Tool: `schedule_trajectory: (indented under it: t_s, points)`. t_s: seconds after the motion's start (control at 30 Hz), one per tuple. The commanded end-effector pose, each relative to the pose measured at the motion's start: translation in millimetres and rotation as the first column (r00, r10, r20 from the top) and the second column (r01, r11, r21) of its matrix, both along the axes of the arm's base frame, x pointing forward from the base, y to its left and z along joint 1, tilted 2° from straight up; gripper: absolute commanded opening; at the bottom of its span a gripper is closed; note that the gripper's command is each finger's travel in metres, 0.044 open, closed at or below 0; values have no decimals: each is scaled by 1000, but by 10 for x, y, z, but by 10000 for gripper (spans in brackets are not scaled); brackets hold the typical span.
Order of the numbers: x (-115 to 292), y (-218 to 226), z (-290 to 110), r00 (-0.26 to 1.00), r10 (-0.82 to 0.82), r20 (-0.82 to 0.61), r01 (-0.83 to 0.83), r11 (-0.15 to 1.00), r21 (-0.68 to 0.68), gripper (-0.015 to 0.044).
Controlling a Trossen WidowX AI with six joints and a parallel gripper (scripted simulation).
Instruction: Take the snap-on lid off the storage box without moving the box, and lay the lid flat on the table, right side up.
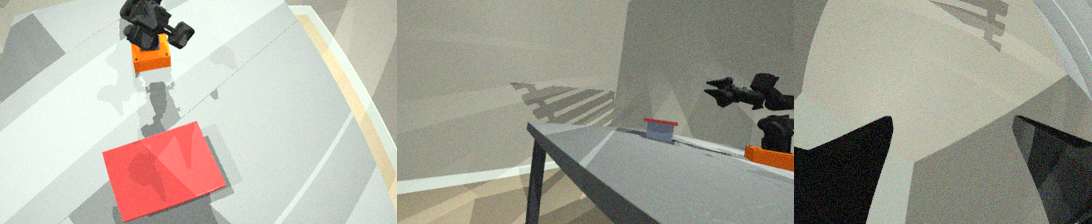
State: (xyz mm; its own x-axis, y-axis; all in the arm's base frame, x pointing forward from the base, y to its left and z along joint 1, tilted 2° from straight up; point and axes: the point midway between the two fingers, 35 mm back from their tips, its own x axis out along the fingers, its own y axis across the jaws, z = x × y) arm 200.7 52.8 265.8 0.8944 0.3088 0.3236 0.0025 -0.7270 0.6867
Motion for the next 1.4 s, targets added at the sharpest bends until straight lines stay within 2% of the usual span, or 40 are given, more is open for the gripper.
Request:
schedule_trajectory:
  t_s: [0.0,0.17,0.3,0.4,0.57,0.63,0.8,1.13,1.27,1.37]
  points:
    - [11,-3,-4,1000,-5,-6,5,1000,-11,374]
    - [300,-104,-142,982,-118,-147,71,954,-293,242]
    - [537,-238,-307,946,-192,-260,32,855,-517,235]
    - [611,-292,-371,931,-211,-297,-1,814,-580,235]
    - [830,-507,-614,874,-242,-421,-169,662,-730,235]
    - [900,-601,-718,850,-240,-469,-249,601,-759,235]
    - [968,-715,-840,821,-228,-524,-344,534,-772,235]
    - [975,-722,-868,819,-227,-527,-350,530,-772,235]
    - [1004,-719,-1258,819,-227,-527,-350,530,-772,235]
    - [1000,-716,-1337,819,-227,-527,-350,530,-772,235]
